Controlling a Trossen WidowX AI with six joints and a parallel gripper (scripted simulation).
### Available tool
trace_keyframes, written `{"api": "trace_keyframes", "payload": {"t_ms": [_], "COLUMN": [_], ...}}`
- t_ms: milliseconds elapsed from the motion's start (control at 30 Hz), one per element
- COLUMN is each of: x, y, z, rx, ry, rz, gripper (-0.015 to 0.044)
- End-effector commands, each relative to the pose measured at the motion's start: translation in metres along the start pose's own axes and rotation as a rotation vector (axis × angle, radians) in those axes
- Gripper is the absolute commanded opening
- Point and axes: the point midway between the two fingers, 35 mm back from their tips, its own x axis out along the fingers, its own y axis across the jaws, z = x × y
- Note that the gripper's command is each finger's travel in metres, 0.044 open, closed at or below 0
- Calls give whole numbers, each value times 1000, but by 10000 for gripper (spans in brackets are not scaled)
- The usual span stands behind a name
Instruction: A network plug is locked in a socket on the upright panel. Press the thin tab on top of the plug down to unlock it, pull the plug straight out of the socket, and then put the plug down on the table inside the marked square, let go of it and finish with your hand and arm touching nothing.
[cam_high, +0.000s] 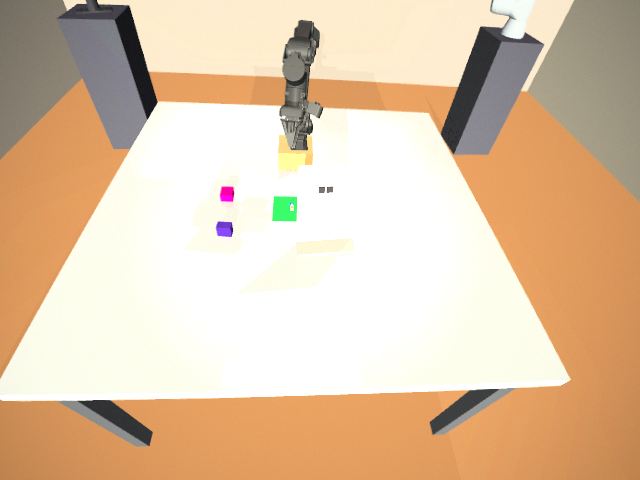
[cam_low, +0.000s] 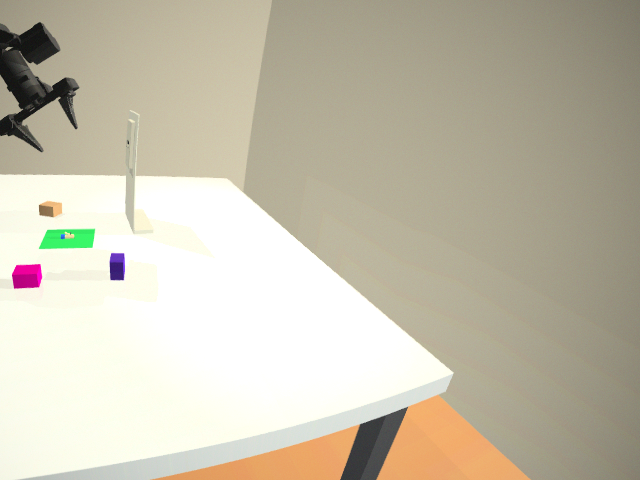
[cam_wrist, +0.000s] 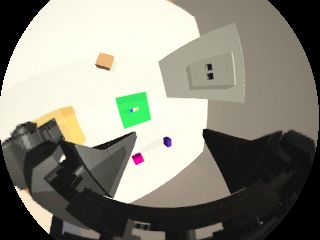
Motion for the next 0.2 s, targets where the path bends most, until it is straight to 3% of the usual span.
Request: {"api": "trace_keyframes", "payload": {"t_ms": [0,167], "x": [0,0], "y": [0,0], "z": [1,1], "rx": [-7,-7], "ry": [-4,-4], "rz": [-1,-1], "gripper": [440,440]}}
